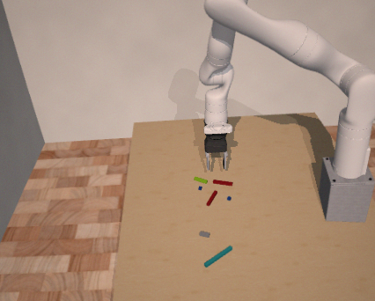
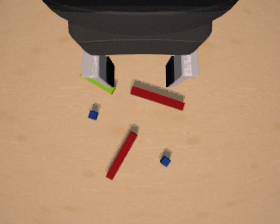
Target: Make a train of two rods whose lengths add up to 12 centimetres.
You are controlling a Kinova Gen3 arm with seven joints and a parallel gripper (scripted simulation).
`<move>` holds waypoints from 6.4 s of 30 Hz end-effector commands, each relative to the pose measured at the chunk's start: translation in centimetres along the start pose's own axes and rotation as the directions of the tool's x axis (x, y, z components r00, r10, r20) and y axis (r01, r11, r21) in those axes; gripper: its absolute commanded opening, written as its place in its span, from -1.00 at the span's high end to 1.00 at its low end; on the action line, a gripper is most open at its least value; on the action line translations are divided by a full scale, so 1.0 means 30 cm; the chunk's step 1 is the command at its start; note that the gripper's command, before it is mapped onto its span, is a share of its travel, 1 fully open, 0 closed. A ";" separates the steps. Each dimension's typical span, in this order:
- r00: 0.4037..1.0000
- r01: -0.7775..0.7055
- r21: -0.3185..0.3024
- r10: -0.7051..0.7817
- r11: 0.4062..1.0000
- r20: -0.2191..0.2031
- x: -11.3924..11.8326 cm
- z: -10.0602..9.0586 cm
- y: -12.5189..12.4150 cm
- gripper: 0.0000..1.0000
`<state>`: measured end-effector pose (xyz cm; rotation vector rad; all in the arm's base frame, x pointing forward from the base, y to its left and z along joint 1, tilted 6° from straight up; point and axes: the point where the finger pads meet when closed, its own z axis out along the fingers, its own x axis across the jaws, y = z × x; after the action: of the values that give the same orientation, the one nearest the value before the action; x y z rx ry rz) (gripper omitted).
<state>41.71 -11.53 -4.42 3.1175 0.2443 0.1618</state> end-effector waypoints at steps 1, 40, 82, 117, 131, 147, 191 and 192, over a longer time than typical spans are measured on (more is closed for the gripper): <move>1.000 0.000 0.000 0.000 1.000 -0.001 0.002 -0.002 0.001 -1.00; 1.000 0.000 0.000 0.000 1.000 -0.001 0.002 -0.002 0.001 -1.00; 1.000 0.000 0.000 0.000 1.000 -0.002 0.013 -0.001 -0.035 -1.00; 1.000 -0.001 0.001 0.001 1.000 -0.002 0.007 -0.003 -0.797 -1.00; 1.000 -0.001 0.001 0.001 1.000 -0.002 0.007 -0.003 -0.797 -1.00; 1.000 -0.001 0.001 0.001 1.000 -0.002 0.007 -0.003 -0.797 -1.00; 1.000 -0.001 0.001 0.001 1.000 -0.002 0.007 -0.003 -0.797 -1.00; 1.000 -0.001 0.001 0.001 1.000 -0.002 0.007 -0.003 -0.797 -1.00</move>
<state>38.17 12.11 -4.79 3.1179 0.2430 0.1627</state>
